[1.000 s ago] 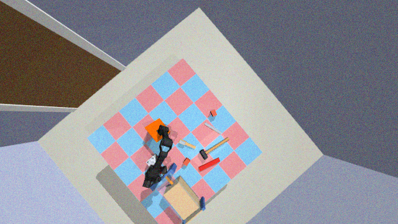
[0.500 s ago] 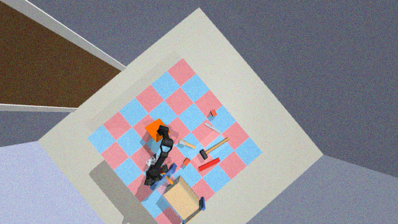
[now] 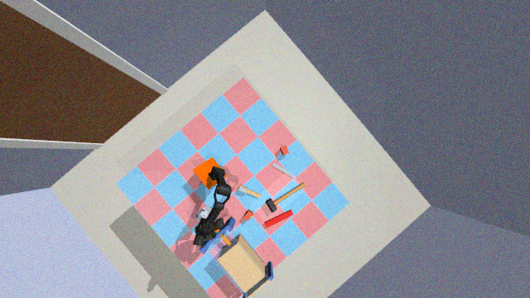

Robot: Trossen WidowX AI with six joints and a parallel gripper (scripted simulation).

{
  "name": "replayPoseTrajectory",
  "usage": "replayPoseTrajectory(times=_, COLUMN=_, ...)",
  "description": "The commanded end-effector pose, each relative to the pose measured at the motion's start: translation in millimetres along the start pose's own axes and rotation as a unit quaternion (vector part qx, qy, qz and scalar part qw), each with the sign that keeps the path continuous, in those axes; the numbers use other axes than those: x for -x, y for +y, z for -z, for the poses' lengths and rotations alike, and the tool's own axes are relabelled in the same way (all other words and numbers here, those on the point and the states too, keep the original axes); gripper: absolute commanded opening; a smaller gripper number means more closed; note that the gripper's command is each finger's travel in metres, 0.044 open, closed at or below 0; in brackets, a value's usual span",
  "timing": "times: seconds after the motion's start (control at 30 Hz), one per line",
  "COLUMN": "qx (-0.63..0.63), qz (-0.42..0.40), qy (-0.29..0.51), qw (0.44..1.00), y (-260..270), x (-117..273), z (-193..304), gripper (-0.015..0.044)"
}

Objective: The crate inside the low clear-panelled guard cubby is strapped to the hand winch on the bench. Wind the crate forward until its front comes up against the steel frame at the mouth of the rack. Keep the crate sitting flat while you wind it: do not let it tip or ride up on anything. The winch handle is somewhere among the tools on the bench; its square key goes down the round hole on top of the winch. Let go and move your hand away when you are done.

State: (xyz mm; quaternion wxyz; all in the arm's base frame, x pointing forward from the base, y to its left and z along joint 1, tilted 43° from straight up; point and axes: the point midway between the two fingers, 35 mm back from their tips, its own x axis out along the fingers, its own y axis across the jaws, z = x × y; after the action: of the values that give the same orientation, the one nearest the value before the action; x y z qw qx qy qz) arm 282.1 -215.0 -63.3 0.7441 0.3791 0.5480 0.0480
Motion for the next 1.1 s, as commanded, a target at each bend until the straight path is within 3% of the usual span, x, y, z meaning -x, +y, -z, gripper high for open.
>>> replayPoseTrajectory(times=0.0, qx=0.001, qz=0.0, qy=0.0, qw=1.0, y=0.1, x=0.4, z=-0.6, gripper=0.023)
replayPoseTrajectory(times=0.27, qx=0.001, qz=0.0, qy=0.0, qw=1.0, y=0.1, x=0.4, z=-0.6, gripper=0.002)
replayPoseTrajectory(times=1.07, qx=-0.003, qz=-0.002, qy=-0.001, qw=1.0, y=2.7, x=-2.7, z=4.3, gripper=0.0)
